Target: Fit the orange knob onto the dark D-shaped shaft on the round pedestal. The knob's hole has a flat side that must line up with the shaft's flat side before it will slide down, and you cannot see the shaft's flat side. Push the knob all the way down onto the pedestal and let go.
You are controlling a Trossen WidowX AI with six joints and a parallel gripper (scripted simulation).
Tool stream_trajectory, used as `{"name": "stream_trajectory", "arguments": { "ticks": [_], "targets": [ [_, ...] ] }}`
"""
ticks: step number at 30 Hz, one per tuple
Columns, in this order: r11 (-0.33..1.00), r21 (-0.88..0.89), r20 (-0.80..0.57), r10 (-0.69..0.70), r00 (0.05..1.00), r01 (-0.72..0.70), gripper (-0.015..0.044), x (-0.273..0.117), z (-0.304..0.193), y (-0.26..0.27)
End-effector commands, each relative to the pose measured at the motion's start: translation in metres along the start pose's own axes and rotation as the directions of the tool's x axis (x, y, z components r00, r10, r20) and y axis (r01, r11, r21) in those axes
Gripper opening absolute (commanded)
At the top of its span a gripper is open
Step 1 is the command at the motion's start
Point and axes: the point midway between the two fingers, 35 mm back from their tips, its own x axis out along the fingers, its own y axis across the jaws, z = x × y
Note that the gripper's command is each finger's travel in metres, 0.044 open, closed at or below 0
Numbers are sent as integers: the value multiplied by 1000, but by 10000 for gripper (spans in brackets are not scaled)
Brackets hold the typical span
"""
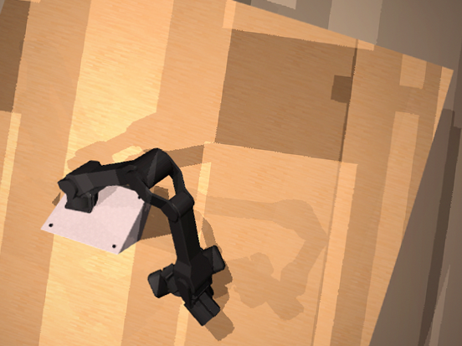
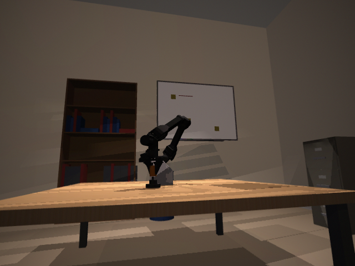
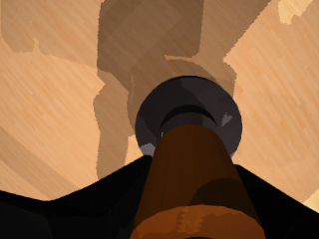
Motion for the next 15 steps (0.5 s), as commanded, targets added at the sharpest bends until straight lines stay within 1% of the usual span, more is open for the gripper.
{"name": "stream_trajectory", "arguments": {
  "ticks": [1, 3, 5, 15],
  "targets": [
    [997, 75, 1, -2, 1000, 2, 0, -1, 1, 0],
    [988, 154, 1, -2, 1000, 2, 0, 0, 1, 0],
    [981, 193, 1, -2, 1000, 2, 0, 1, 1, 0],
    [981, 193, 1, -2, 1000, 2, 0, 3, -2, -1]
  ]
}}
